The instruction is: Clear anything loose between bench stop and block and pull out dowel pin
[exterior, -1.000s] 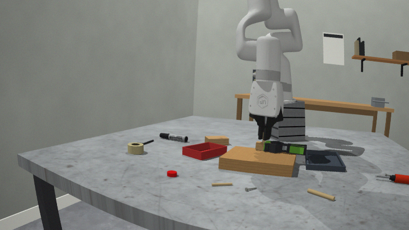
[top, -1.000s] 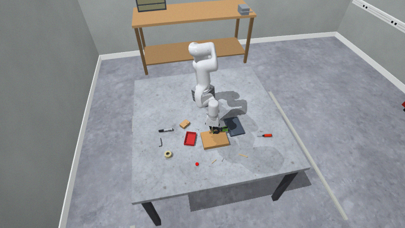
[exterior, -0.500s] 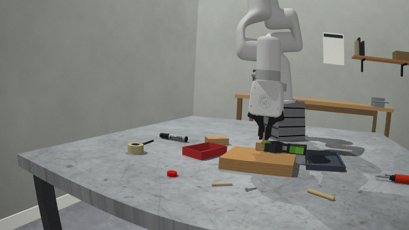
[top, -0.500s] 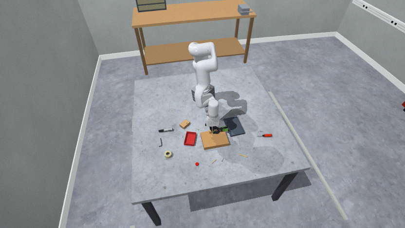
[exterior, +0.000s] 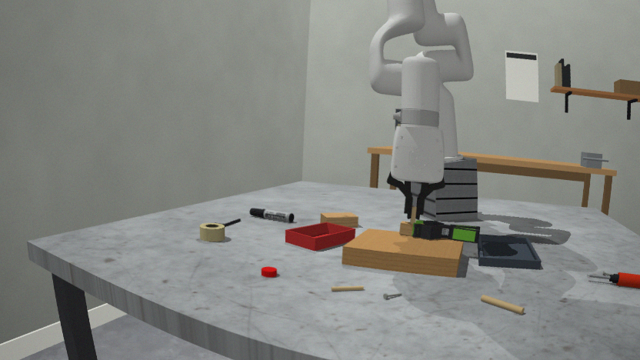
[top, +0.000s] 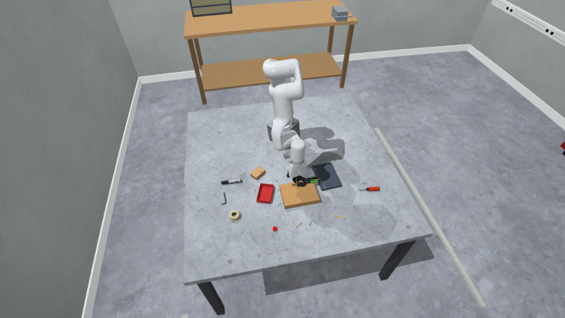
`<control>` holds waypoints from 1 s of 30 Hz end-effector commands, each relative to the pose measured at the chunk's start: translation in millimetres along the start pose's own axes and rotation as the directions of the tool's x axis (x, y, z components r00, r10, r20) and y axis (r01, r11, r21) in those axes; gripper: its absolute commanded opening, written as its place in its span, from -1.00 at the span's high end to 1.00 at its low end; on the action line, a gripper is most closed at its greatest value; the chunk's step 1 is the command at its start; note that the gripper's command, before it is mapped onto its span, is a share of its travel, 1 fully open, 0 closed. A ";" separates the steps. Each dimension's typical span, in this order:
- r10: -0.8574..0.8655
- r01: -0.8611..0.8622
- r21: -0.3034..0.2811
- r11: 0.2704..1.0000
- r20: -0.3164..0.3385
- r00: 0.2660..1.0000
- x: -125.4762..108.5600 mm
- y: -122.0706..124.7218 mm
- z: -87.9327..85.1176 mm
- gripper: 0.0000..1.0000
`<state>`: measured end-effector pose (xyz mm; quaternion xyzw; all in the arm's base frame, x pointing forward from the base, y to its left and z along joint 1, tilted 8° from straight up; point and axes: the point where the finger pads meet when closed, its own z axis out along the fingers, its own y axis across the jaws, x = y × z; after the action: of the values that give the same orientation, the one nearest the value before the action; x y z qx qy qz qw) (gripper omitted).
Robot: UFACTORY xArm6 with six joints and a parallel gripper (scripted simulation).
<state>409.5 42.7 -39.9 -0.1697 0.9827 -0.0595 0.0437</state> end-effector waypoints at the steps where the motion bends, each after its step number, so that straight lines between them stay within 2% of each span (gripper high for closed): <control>1: -0.102 0.102 -0.012 0.995 -0.002 0.995 -1.3 -0.4 -1.0 1.00; 10: -0.247 0.247 -0.012 0.969 0.000 0.969 -1.3 -0.4 -1.1 1.00; 21: -0.463 0.463 -0.012 0.886 0.003 0.886 -1.3 -0.4 -1.6 1.00; 24: -0.460 0.460 -0.012 0.888 0.003 0.888 -1.3 -0.4 -1.8 1.00; 30: -0.343 0.343 -0.012 0.939 0.001 0.939 -1.3 -0.4 -2.1 1.00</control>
<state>409.5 42.6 -38.8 -0.3702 0.9264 -0.0631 0.0286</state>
